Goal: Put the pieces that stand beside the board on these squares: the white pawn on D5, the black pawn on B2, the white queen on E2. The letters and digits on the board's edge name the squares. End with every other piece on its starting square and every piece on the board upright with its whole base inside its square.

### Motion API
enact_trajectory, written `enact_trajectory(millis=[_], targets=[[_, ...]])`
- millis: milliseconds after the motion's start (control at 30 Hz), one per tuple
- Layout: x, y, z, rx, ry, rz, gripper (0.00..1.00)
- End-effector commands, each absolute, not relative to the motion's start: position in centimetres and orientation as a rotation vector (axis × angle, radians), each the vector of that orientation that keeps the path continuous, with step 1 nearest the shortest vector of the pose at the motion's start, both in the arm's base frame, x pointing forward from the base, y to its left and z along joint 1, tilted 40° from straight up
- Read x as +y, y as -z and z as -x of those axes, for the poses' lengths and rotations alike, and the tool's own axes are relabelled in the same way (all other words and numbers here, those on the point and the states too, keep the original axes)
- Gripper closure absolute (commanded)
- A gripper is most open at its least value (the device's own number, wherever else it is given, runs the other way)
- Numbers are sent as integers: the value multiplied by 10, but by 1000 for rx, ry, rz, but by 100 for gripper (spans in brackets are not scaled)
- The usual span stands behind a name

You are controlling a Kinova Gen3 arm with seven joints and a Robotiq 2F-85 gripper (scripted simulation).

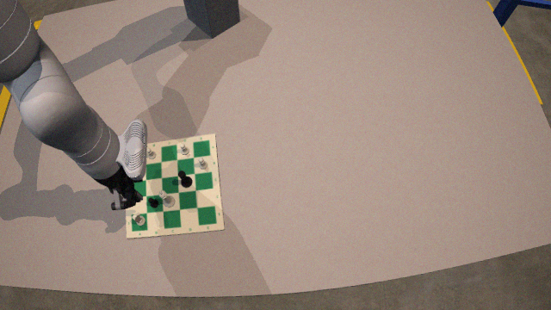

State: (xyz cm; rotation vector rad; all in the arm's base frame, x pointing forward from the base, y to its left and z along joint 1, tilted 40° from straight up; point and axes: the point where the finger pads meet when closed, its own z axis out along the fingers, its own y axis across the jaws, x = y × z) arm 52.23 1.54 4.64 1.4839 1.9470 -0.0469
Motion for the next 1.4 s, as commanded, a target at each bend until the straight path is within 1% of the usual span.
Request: enact_trajectory(millis=[0,333,367,1200,1367], targets=[[21,-48,-521,1953,45,-1475,66],[21,-49,-520,1953,45,-1475,66],[21,-49,-520,1953,45,-1475,0],[20,-49,-520,1946,41,-1485,0],[13,-50,-515,1887,13,-1574,0]])
